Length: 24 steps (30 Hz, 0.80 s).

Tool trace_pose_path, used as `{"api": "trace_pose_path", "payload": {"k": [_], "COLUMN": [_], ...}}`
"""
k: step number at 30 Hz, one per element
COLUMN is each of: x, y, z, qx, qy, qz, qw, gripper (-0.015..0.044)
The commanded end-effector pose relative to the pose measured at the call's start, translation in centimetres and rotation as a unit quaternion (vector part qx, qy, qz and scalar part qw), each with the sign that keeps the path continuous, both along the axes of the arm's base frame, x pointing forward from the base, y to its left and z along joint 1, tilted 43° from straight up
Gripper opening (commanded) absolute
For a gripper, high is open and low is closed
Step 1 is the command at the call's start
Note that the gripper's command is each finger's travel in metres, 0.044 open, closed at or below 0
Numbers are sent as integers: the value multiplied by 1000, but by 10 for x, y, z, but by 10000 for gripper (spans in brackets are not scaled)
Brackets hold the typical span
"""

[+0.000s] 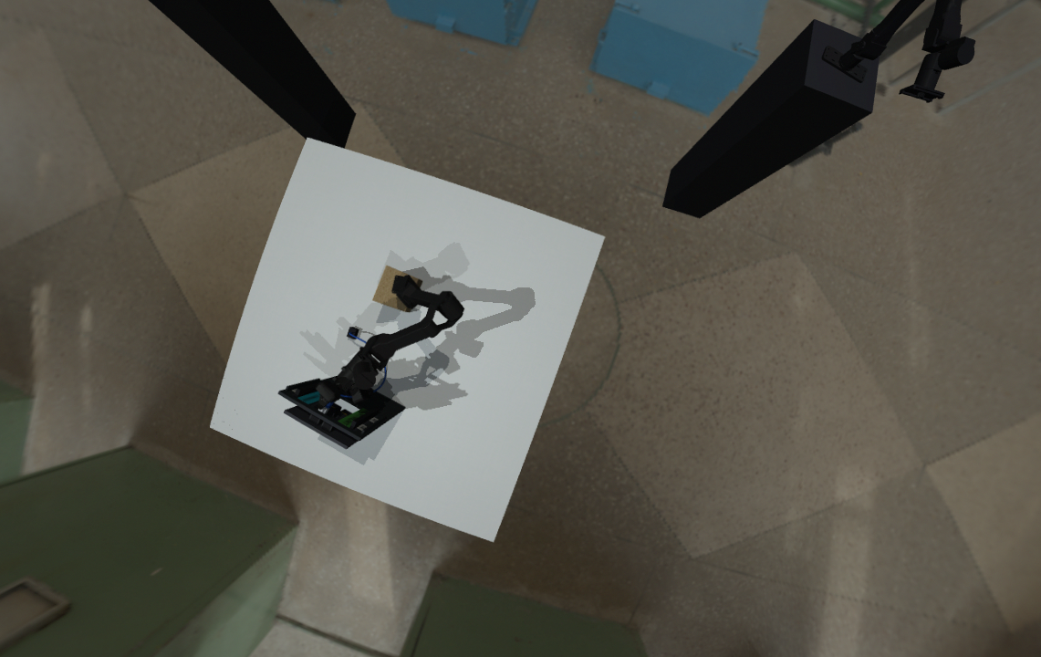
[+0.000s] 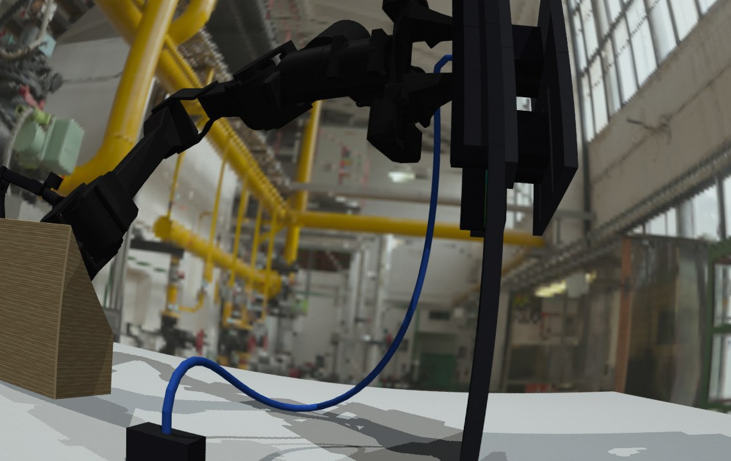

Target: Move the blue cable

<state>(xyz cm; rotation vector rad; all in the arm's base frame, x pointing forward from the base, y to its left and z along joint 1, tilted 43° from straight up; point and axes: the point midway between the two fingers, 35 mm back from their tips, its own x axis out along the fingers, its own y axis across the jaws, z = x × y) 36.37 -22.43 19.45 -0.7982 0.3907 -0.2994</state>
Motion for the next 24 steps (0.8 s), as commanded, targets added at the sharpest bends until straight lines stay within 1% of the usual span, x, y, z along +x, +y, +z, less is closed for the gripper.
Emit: {"api": "trace_pose_path", "payload": {"k": [1,12,24], "x": [8,10,9], "y": [-1,-2,-1], "z": [3,3,0], "qx": [0,0,0], "qy": [-5,-5,-1], "qz": [-2,-2,1], "qw": [1000,1000,1000], "gripper": [239,239,159]}}
